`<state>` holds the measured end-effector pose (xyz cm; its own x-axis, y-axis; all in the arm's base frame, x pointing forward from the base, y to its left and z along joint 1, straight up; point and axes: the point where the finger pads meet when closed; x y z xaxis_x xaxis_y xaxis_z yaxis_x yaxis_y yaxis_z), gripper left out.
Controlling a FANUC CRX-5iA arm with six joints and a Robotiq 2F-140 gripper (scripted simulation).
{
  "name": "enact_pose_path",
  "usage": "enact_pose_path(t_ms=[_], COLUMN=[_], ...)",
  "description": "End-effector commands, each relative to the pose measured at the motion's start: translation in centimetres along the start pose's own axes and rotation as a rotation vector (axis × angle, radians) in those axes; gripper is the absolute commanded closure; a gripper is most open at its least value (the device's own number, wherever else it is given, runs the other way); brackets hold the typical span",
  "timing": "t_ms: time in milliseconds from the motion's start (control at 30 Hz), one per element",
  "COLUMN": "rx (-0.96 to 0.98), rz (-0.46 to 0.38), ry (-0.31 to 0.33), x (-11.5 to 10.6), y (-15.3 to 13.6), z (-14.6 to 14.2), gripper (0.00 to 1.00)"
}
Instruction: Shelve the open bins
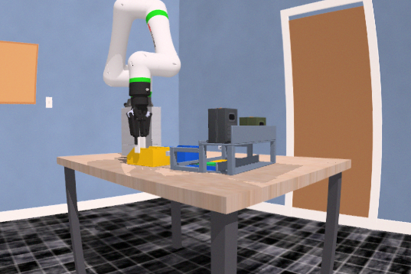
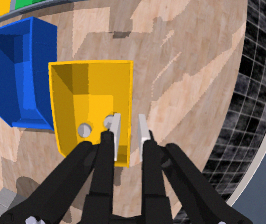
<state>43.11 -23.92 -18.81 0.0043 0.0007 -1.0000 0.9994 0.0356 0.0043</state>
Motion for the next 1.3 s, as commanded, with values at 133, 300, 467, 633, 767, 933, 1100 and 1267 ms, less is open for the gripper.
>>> enact_pose_path(t_ms=[133,300,467,633,767,933,1100,1267], rx=[0.0,0.0,0.0,0.0,0.0,0.0,0.0,0.0], rz=[0.0,0.0,0.0,0.0,0.0,0.0,0.0,0.0], ry=[0.0,0.0,0.0,0.0,0.0,0.0,0.0,0.0], x=[0.75,0.95,1.14,1.2,1.2,1.2,1.2,1.2], y=[0.02,0.02,0.02,0.02,0.02,0.02,0.02,0.02], z=[0.02,0.02,0.02,0.02,0.02,0.02,0.02,0.02], gripper=[0.85,0.85,0.85,0.85,0.85,0.85,0.85,1.0])
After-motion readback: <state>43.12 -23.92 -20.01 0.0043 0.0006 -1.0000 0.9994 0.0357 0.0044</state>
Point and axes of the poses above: the point where the finger pads meet when closed, its own x axis out along the fingers, its own z axis across the jaws, y = z × x, and after that the axes turned 11 degrees about x, right-handed
